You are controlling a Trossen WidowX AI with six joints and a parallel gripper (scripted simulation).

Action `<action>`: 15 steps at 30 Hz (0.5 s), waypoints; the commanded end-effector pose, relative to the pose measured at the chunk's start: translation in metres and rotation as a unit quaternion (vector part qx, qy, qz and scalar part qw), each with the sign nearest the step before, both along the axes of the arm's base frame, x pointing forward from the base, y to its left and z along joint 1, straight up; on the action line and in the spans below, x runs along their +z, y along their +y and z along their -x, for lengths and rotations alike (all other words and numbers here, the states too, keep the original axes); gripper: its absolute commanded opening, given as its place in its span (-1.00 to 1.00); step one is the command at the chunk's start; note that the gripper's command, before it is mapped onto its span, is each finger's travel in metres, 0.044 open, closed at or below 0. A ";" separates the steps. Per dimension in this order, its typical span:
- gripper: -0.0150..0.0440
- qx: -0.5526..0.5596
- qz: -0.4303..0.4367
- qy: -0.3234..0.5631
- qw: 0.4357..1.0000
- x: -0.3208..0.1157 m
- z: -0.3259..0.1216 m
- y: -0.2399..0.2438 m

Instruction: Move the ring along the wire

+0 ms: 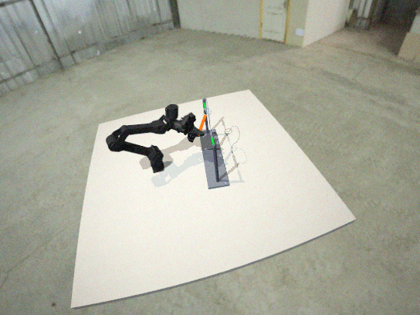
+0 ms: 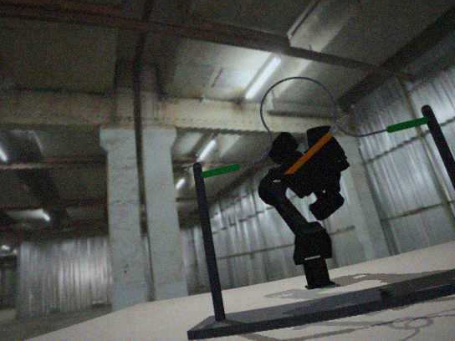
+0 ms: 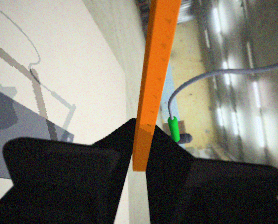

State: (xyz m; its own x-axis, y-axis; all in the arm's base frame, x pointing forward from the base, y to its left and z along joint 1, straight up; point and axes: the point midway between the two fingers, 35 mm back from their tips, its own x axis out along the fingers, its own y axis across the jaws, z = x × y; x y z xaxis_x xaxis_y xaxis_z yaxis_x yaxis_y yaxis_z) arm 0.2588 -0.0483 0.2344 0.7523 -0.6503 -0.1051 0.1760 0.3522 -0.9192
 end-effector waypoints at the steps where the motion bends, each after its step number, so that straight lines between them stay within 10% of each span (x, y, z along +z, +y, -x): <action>1: -1.00 0.013 -0.055 -0.008 0.998 -0.018 -0.004 0.005; 15: -1.00 0.017 -0.208 -0.030 0.978 -0.054 -0.008 0.035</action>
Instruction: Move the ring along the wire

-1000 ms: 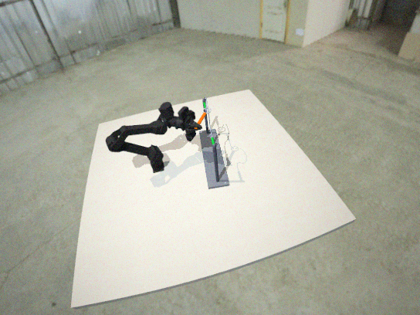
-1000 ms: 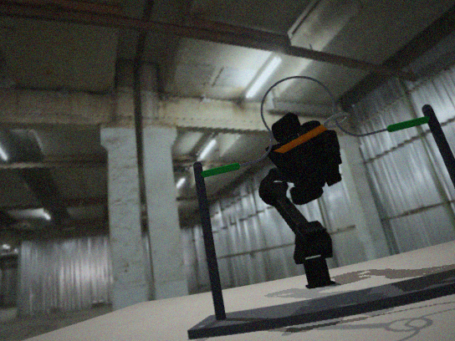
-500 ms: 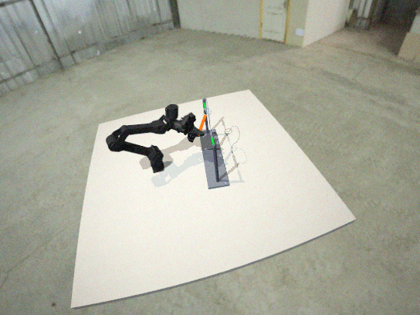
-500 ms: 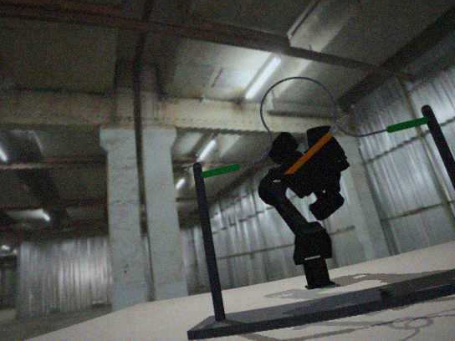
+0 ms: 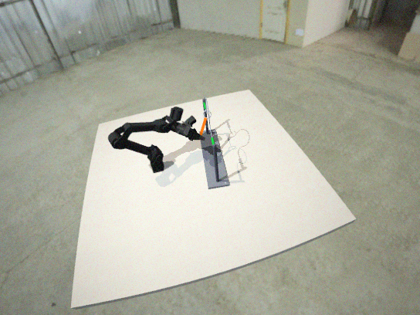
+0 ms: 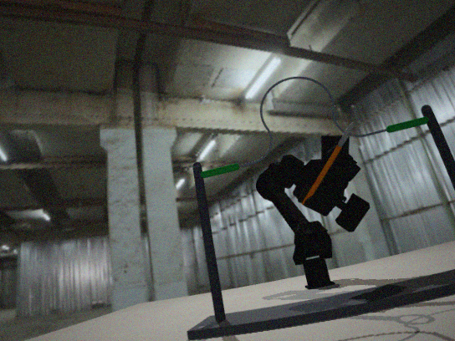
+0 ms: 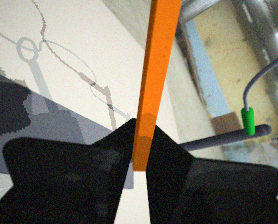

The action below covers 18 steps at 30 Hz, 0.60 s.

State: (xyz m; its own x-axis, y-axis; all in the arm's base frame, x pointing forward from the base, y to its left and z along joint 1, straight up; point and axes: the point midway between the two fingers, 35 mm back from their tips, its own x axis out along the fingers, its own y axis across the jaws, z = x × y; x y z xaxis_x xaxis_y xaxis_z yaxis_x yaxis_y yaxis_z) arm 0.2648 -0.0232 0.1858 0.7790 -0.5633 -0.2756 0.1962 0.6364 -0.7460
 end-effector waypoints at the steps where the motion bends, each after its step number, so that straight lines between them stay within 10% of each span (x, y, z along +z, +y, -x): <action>1: -1.00 0.002 -0.056 -0.011 0.998 -0.008 -0.003 0.012; 18: -1.00 0.004 -0.248 -0.036 0.968 -0.036 -0.010 0.065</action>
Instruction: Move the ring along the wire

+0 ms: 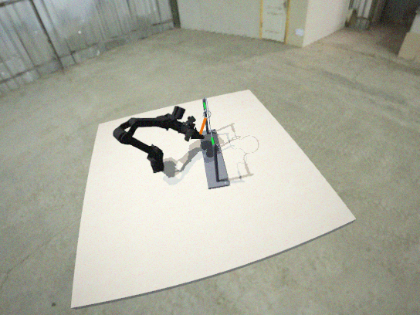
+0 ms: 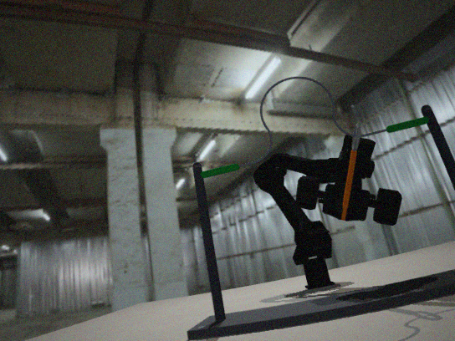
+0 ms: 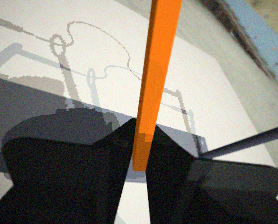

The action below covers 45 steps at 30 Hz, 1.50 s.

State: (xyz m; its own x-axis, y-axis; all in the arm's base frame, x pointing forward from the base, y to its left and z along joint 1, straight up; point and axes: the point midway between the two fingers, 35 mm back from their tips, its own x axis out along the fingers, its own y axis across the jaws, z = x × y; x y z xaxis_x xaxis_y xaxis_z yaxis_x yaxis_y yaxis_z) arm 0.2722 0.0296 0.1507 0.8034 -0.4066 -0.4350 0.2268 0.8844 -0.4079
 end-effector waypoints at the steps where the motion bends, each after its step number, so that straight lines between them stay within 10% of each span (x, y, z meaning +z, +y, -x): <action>1: -1.00 0.001 -0.050 -0.008 0.999 -0.002 -0.003 0.015; 45: -1.00 0.002 -0.192 -0.034 0.981 -0.008 -0.013 0.093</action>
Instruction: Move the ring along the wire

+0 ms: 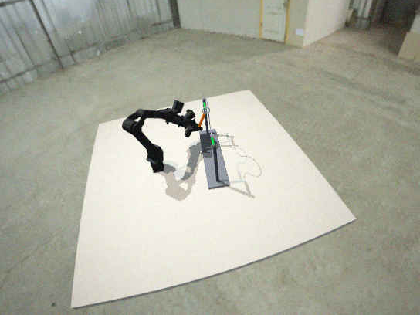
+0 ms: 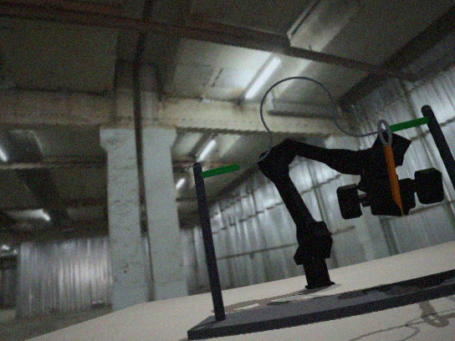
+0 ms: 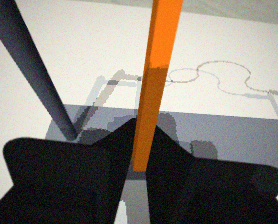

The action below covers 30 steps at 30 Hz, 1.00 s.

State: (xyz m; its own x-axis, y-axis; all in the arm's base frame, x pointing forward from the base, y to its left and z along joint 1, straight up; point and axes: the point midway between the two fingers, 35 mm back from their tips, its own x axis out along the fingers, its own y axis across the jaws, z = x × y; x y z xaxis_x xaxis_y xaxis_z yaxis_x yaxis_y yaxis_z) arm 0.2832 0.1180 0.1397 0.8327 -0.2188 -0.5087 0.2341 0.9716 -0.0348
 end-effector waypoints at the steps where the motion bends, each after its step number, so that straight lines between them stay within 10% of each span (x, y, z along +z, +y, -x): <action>1: -1.00 -0.002 -0.002 -0.005 1.000 0.003 -0.002 0.006; 30: -1.00 -0.002 0.000 -0.010 1.000 -0.008 -0.004 0.025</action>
